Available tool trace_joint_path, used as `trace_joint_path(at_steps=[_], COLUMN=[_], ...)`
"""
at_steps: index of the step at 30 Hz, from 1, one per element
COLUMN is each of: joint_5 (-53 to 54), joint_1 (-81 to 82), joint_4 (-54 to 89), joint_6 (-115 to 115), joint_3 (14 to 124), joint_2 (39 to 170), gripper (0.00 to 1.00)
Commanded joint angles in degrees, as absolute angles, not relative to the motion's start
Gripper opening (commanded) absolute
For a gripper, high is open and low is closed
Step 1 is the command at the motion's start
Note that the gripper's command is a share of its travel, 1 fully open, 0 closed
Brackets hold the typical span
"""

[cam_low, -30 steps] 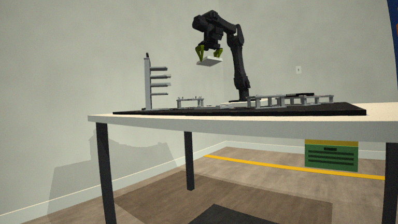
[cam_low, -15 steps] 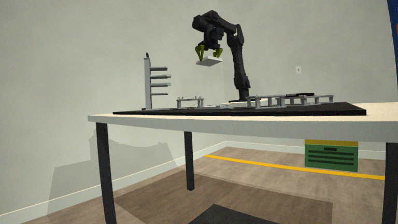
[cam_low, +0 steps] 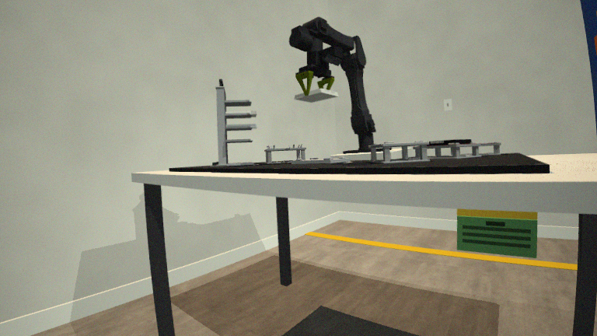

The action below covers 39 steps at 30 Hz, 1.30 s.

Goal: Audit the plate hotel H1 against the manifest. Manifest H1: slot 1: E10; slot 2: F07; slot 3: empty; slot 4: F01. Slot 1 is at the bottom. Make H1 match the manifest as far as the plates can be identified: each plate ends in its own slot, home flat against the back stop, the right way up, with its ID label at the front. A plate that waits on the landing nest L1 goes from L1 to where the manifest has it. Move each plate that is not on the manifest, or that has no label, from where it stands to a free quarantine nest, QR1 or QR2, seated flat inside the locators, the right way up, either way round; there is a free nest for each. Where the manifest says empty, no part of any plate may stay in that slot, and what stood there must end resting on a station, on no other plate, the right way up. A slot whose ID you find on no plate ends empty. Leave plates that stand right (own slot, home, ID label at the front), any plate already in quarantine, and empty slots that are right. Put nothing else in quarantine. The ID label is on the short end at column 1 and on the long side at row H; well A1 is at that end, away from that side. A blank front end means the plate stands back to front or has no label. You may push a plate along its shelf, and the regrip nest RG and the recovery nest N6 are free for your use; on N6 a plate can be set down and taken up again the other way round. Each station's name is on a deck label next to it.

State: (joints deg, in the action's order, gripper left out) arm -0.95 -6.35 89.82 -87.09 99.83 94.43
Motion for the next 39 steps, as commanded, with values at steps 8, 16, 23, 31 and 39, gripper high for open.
trace_joint_path(at_steps=[8, 16, 23, 31, 39], joint_5=[-0.8, -0.8, -0.8, -0.8, -0.8], joint_1=[-6.4, -6.5, -6.6, -6.7, -6.7], joint_4=[87.8, 82.8, 79.8, 75.0, 71.3], joint_6=[-93.8, -94.0, -94.0, -94.1, -94.2], joint_3=[94.1, 88.9, 85.8, 81.1, 77.9], joint_2=[92.8, 92.6, 92.5, 92.7, 93.0], gripper=[0.86, 0.86, 0.86, 0.86, 0.86])
